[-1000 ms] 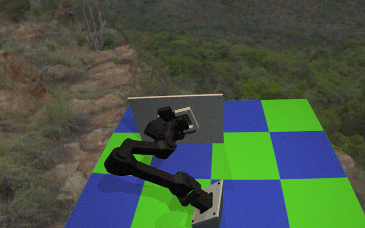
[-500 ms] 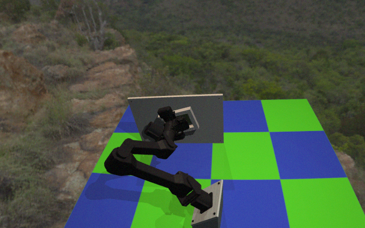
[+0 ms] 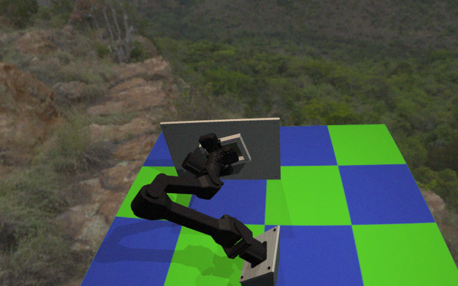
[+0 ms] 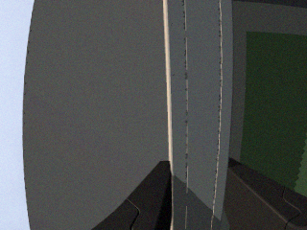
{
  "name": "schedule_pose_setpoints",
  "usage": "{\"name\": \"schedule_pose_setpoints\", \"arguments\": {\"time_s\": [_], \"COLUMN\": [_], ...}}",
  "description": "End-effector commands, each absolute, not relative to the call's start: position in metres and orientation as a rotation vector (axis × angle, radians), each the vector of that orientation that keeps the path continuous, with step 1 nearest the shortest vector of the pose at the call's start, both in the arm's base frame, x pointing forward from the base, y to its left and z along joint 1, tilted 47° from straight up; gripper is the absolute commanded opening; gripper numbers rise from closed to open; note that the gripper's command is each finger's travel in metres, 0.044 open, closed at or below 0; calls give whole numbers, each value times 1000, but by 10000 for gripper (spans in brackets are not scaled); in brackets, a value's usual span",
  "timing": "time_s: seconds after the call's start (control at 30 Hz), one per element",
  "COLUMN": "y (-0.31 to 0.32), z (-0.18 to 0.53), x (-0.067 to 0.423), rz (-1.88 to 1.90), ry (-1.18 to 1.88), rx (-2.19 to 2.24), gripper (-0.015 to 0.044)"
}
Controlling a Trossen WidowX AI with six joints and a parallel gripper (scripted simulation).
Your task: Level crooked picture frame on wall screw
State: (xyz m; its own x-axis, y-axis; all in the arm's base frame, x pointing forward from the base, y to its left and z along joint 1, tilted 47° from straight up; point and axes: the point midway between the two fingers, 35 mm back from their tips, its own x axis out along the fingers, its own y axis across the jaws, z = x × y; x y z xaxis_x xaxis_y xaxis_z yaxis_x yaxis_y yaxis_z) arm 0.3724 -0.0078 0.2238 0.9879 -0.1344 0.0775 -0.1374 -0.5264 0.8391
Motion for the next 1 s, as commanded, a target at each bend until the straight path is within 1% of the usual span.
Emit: {"name": "schedule_pose_setpoints", "arguments": {"time_s": [0.0,0.97], "y": [-11,-8], "z": [225,219], "x": [372,373], "rz": [6,6], "ry": [-206,-206], "rx": [2135,2136], "gripper": [0,0]}}
